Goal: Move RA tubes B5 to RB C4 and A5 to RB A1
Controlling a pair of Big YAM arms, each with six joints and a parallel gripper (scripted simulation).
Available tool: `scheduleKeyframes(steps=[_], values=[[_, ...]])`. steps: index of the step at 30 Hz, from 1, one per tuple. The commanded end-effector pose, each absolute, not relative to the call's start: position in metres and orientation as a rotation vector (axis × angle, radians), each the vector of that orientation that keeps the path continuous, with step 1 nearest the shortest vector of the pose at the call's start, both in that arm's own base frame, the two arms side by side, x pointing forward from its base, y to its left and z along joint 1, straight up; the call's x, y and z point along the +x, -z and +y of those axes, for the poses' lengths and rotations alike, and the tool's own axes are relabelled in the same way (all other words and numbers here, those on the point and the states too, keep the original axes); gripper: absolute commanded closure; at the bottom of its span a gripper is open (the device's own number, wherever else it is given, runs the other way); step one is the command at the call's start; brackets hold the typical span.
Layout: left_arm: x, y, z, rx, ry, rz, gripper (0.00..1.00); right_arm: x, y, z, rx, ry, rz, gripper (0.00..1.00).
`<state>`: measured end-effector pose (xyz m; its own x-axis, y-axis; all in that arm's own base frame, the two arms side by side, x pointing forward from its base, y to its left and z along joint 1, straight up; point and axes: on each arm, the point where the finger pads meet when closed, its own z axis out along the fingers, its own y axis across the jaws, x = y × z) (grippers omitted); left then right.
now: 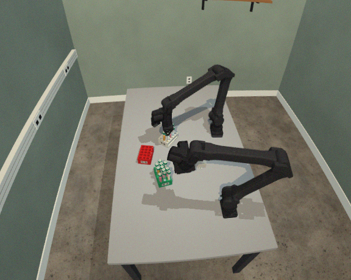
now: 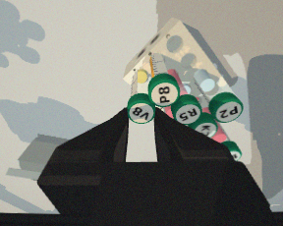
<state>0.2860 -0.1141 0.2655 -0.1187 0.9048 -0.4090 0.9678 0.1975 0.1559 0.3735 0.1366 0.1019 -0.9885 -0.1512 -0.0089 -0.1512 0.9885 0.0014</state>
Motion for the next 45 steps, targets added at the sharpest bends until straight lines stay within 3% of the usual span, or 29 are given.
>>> scheduleKeyframes(steps=[1, 8, 9, 45], values=[[0.293, -0.281, -0.115, 1.734, 0.181, 2.038, 0.7, 0.376, -0.095, 0.145, -0.246, -0.004, 3.123, 0.76], [0.293, -0.281, -0.115, 1.734, 0.181, 2.038, 0.7, 0.376, -0.095, 0.145, -0.246, -0.004, 3.123, 0.76], [0.293, -0.281, -0.115, 1.734, 0.181, 2.038, 0.7, 0.376, -0.095, 0.145, -0.246, -0.004, 3.123, 0.7], [0.293, -0.281, -0.115, 1.734, 0.181, 2.038, 0.7, 0.39, -0.168, 0.15, -0.242, -0.031, 3.065, 0.7]])
